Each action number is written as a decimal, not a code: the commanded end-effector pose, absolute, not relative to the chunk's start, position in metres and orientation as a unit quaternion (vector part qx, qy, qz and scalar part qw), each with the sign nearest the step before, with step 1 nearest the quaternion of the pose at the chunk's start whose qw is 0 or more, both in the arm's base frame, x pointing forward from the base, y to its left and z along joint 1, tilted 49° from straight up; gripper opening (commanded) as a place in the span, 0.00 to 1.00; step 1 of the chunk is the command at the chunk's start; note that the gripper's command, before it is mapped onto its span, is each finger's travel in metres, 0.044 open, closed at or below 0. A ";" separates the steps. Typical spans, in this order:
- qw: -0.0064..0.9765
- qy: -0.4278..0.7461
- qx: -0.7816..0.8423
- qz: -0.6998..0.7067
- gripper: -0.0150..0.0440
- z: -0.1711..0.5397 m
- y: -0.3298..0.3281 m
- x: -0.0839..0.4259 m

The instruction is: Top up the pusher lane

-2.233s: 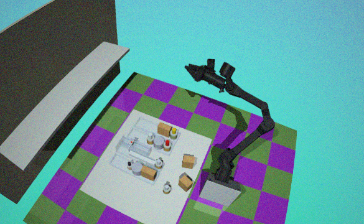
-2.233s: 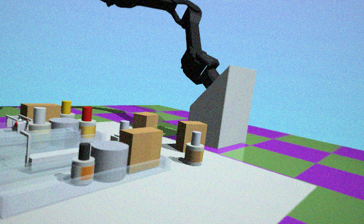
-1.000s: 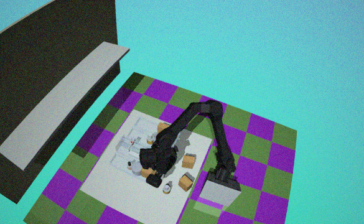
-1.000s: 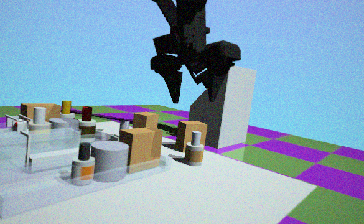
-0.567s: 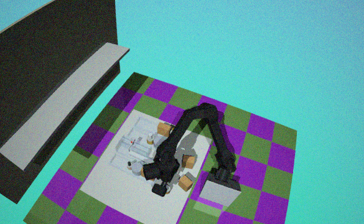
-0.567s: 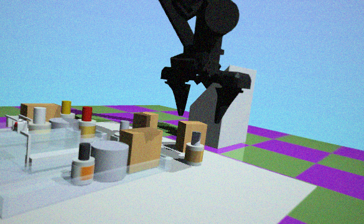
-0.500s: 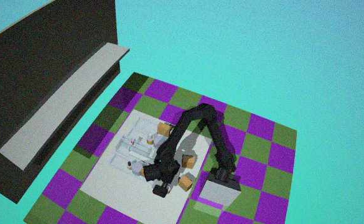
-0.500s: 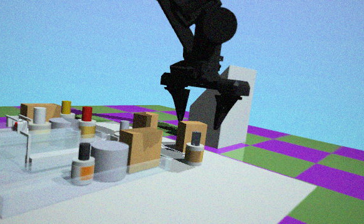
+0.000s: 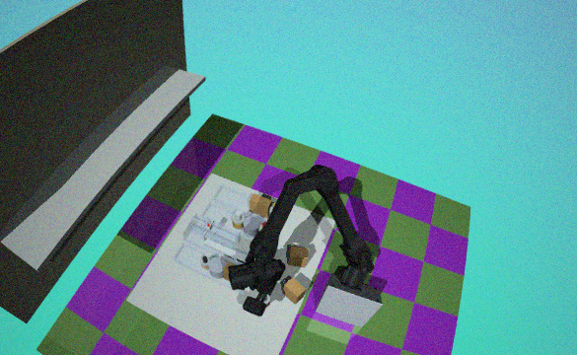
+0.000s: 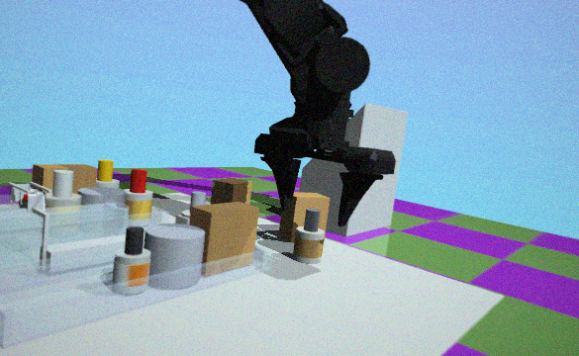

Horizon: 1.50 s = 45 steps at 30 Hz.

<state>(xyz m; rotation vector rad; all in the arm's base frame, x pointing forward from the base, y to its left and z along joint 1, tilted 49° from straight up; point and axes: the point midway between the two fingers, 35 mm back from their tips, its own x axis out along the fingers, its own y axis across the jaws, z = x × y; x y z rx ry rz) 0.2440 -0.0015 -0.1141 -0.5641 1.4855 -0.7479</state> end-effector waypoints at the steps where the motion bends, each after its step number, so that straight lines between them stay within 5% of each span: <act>1: 0.634 0.653 -0.251 -0.328 1.00 -0.119 -0.008 0.241; 20: 0.634 0.653 -0.252 -0.328 1.00 -0.136 -0.028 0.239; 31: 0.634 0.653 -0.252 -0.328 0.51 -0.136 -0.028 0.239; 36: 0.634 0.653 -0.252 -0.328 0.45 -0.136 -0.028 0.239; 41: 0.635 0.654 -0.251 -0.327 0.25 -0.127 -0.016 0.245; 45: 0.636 0.654 -0.250 -0.325 0.25 -0.110 0.005 0.252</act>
